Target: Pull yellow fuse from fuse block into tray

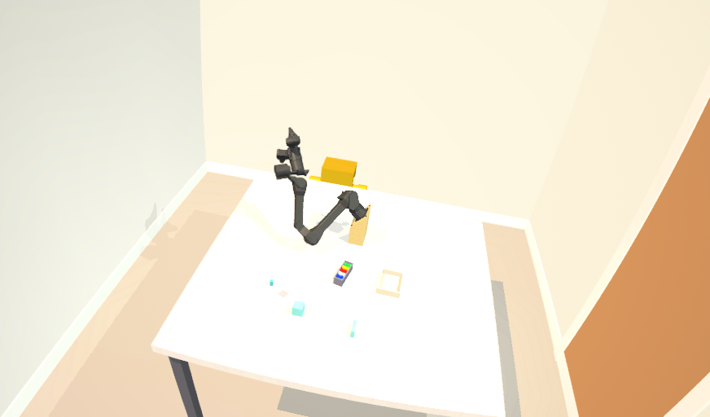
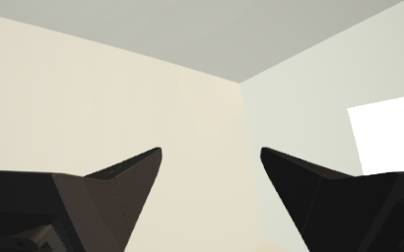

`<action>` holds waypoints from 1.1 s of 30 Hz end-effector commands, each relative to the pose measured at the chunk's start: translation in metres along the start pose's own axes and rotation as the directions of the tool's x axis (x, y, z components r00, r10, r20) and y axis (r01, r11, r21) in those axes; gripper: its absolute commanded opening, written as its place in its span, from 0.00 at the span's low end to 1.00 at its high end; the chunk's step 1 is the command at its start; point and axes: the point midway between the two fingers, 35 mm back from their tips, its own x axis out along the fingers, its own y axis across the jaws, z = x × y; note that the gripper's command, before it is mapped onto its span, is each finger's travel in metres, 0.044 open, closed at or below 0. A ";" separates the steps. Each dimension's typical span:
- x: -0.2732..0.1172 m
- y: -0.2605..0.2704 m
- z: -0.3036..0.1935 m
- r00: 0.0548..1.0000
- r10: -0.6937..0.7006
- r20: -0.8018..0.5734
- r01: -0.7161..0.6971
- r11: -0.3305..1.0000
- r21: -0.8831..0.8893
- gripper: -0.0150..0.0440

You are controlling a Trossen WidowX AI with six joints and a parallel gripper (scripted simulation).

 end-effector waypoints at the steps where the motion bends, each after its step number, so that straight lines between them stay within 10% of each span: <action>1: 0.001 -0.001 -0.002 1.000 -0.005 -0.009 0.005 1.000 0.005 0.89; 13: 0.011 -0.088 -0.161 0.727 -0.419 -0.544 0.561 0.820 0.117 0.38; 24: -0.092 -0.183 -0.258 0.107 -0.675 -0.730 0.968 0.239 -0.079 0.38; 33: -0.236 -0.230 -0.276 -0.476 -0.632 -0.612 0.877 -0.399 -0.269 0.38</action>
